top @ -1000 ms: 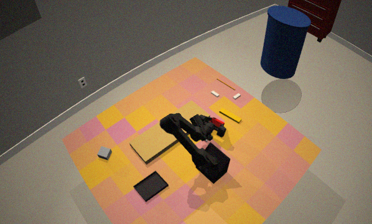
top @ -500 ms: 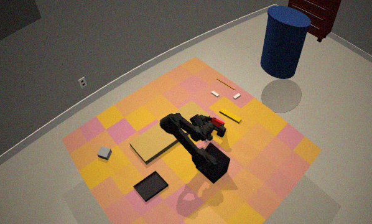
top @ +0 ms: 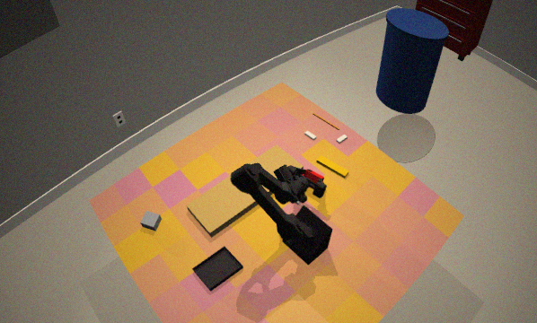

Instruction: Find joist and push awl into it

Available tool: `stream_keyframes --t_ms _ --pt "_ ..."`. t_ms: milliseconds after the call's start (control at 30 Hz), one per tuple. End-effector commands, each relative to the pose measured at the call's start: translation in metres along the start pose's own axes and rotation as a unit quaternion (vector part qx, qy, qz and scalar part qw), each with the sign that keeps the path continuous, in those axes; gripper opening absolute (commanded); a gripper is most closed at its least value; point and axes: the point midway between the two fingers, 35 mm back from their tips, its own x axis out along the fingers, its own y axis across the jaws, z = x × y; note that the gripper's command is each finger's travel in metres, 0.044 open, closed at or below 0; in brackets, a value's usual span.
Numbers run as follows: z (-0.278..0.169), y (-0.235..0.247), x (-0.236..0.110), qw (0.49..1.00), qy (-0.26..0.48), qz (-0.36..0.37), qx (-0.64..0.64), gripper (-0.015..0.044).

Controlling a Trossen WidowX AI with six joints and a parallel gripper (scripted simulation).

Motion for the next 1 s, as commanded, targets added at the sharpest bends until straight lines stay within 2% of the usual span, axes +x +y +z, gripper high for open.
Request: stream_keyframes --t_ms 0,800,867,967 --pt "0.0035 -0.0004 -0.0006 1.0 -0.006 -0.002 -0.003 0.0378" --pt "0.0 0.0 0.0 1.0 0.0 0.0 0.0 0.0378" --pt "-0.0002 -0.0002 -0.0001 1.0 0.0 0.0 0.0 0.0431" --pt "-0.0002 -0.0002 -0.0001 1.0 0.0 0.0 0.0 0.044"
